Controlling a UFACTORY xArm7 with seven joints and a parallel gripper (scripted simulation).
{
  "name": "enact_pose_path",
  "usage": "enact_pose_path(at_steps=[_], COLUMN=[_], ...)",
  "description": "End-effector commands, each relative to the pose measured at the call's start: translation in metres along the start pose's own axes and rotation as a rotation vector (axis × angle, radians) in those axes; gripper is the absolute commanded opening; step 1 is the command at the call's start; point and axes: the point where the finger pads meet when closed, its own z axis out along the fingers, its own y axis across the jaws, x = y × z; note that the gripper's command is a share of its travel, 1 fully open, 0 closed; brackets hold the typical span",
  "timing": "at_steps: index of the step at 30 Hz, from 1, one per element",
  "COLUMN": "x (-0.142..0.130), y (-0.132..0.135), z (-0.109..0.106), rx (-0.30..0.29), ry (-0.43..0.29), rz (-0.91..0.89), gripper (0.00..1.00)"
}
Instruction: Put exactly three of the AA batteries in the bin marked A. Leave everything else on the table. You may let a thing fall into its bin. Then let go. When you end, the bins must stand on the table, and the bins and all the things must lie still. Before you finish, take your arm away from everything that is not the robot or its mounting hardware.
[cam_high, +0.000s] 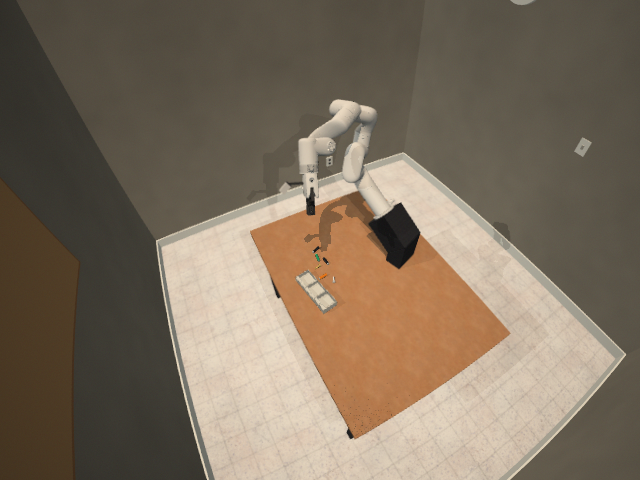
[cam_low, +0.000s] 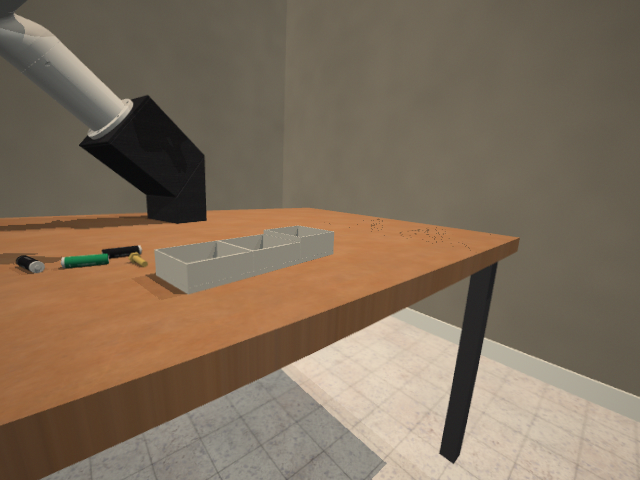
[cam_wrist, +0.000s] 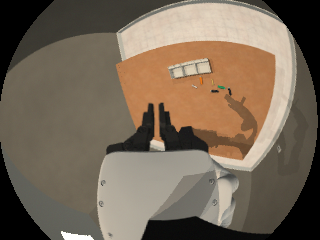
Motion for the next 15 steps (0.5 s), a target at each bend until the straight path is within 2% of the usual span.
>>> enact_pose_path(at_steps=[1,3,6,12,14,15], x=[0.002,0.0,-0.002,-0.003,-0.006,-0.008], y=[0.007,0.017,0.033,0.039,0.049,0.055], z=[0.013,0.027,0.046,0.053,0.066,0.072], rx=[-0.01,-0.101,-0.101,-0.101,-0.191,-0.191], ry=[0.0,-0.035,-0.035,-0.035,-0.07,-0.07], rz=[-0.003,-0.019,-0.019,-0.019,-0.042,-0.042], gripper=[0.07,0.07,0.07,0.07,0.07,0.07])
